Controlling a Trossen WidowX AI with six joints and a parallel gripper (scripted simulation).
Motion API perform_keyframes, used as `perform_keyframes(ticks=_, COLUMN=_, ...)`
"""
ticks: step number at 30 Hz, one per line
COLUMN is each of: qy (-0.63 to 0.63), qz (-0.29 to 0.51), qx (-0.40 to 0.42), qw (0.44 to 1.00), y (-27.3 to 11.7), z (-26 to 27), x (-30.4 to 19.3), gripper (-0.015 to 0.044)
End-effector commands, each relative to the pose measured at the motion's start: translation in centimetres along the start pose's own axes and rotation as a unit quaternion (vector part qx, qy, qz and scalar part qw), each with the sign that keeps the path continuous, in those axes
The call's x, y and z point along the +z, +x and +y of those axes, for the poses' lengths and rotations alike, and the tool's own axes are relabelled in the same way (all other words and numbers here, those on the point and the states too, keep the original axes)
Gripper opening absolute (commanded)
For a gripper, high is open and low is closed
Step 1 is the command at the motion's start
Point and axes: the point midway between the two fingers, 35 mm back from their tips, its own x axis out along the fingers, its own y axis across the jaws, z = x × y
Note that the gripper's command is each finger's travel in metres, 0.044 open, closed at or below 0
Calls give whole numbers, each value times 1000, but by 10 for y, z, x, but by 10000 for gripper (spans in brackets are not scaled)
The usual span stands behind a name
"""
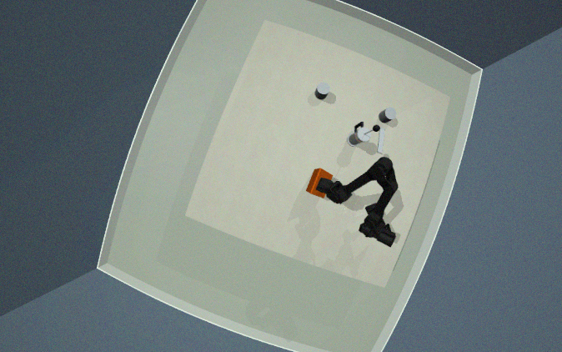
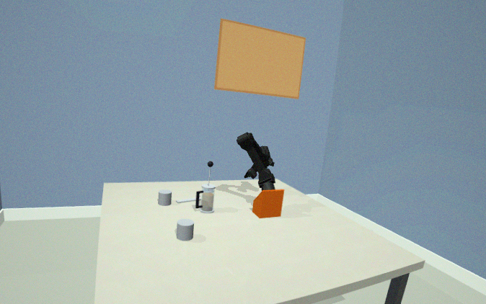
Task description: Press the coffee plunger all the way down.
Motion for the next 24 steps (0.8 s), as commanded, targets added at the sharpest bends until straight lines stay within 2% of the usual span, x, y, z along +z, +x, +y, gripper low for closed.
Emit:
perform_keyframes(ticks=1, qy=0, qz=0, qx=-1, qw=1000, y=1, z=0, x=0, gripper=426)
perform_keyframes(ticks=6, qy=-9, qz=5, qx=-13, qw=1000, y=13, z=-4, x=-4, gripper=440)
perform_keyframes(ticks=12, qy=-30, qz=13, qx=-55, qw=998, y=49, z=-23, x=-17, gripper=440)
perform_keyframes(ticks=24, qy=-117, qz=20, qx=-175, qw=977, y=110, z=-101, x=-62, gripper=440)
